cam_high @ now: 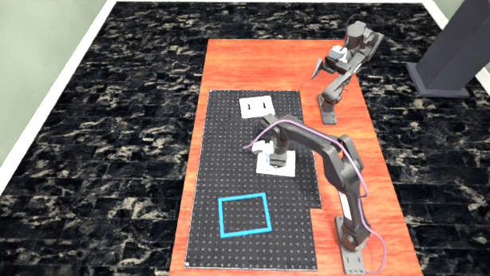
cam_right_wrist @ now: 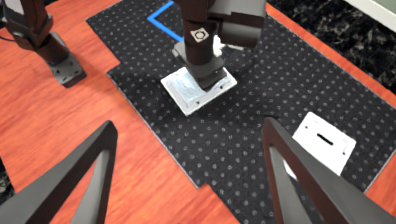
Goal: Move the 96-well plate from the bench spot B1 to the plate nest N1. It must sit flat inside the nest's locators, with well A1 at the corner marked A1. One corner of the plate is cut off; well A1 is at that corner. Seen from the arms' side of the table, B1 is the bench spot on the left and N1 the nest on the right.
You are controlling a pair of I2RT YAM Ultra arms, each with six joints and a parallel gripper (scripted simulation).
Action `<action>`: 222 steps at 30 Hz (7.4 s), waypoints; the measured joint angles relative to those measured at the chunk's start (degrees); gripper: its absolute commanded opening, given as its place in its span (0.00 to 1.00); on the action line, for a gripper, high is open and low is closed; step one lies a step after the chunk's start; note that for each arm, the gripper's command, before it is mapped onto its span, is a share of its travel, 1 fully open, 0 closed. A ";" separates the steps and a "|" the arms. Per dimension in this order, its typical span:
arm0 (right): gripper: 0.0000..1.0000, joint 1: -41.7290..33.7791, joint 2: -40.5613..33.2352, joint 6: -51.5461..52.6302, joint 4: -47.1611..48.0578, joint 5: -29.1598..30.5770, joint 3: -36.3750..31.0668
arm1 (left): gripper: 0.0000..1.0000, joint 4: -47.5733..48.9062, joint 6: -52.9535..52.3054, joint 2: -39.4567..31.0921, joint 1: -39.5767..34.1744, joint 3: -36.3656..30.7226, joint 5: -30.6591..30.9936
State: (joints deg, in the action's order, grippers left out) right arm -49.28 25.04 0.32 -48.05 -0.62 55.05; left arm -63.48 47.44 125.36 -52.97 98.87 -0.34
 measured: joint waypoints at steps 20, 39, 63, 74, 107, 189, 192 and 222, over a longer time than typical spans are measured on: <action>1.00 0.00 0.00 0.00 0.00 0.00 0.00 | 0.78 -1.20 0.17 0.07 0.02 0.98 0.00; 1.00 0.00 0.00 0.00 0.00 0.00 0.00 | 0.78 -1.33 0.02 0.07 0.02 0.87 0.00; 1.00 0.00 0.00 0.00 0.00 0.00 0.00 | 1.00 0.79 -0.11 -0.31 0.00 -0.79 -0.04; 1.00 0.00 0.00 0.00 0.00 0.00 0.00 | 1.00 0.79 -0.48 -1.60 0.00 -0.81 -0.04; 1.00 0.42 1.16 -0.02 2.95 -0.02 0.02 | 1.00 -19.10 -0.31 -2.51 -0.42 20.94 -2.54; 1.00 -1.95 69.53 22.97 20.06 6.56 8.09 | 1.00 29.22 -53.68 -80.21 43.39 -34.29 17.64; 1.00 -1.97 71.47 26.77 15.12 6.73 11.39 | 1.00 24.02 -54.58 -81.79 42.23 -32.87 19.76; 1.00 1.09 101.02 53.55 -26.10 0.96 54.93 | 1.00 -5.25 -59.78 -91.62 33.70 -27.28 30.47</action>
State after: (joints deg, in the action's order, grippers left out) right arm -48.18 126.06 53.87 -74.15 0.34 109.97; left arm -68.73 -12.34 33.74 -19.27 71.59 30.13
